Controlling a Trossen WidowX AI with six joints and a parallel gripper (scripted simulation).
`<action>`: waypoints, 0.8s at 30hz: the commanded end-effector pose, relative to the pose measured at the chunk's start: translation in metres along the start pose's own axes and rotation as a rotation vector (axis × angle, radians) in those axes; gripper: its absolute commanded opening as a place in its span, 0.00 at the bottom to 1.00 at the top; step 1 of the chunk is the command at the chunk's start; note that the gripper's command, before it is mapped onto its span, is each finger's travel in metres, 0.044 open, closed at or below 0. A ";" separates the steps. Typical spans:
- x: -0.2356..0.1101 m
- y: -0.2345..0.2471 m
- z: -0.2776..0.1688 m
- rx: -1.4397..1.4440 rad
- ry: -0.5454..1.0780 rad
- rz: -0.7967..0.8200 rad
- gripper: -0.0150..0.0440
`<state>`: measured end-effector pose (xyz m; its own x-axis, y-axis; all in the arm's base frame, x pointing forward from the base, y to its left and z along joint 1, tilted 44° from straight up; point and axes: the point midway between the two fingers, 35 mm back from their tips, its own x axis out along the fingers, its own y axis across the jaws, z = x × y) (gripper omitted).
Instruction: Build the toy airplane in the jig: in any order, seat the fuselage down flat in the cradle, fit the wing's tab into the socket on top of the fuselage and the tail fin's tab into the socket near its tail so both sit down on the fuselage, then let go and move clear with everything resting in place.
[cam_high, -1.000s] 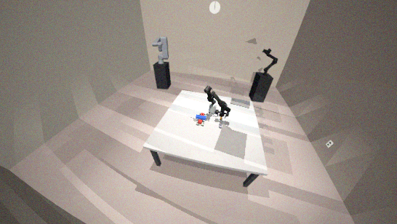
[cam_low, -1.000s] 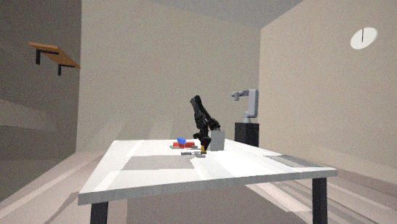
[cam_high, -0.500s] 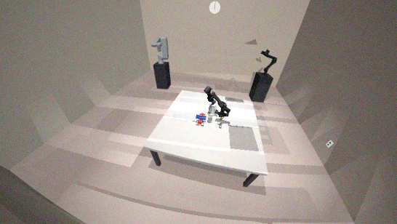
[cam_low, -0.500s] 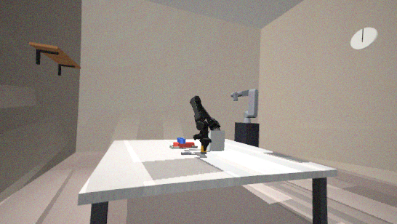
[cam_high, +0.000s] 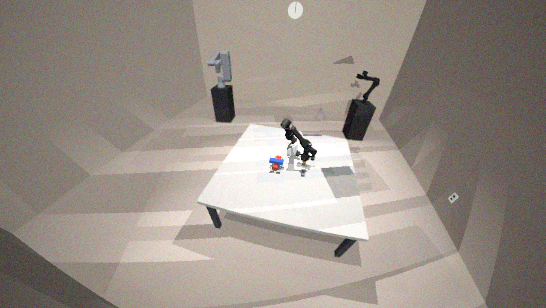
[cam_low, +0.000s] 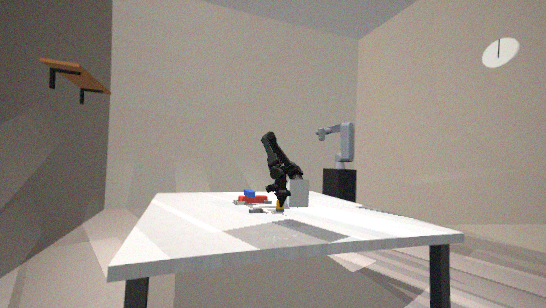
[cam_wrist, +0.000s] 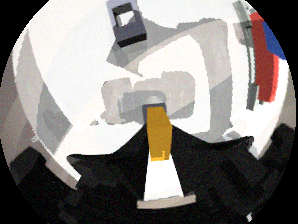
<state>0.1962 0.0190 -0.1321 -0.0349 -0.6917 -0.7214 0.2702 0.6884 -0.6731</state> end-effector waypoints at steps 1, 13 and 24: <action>-0.005 0.001 0.001 0.005 0.004 0.004 0.25; -0.030 0.005 0.005 0.007 0.008 0.009 0.25; -0.062 0.008 0.006 0.003 0.005 0.011 0.25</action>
<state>0.2040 0.0574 -0.0979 -0.0427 -0.6898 -0.7227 0.2675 0.6891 -0.6735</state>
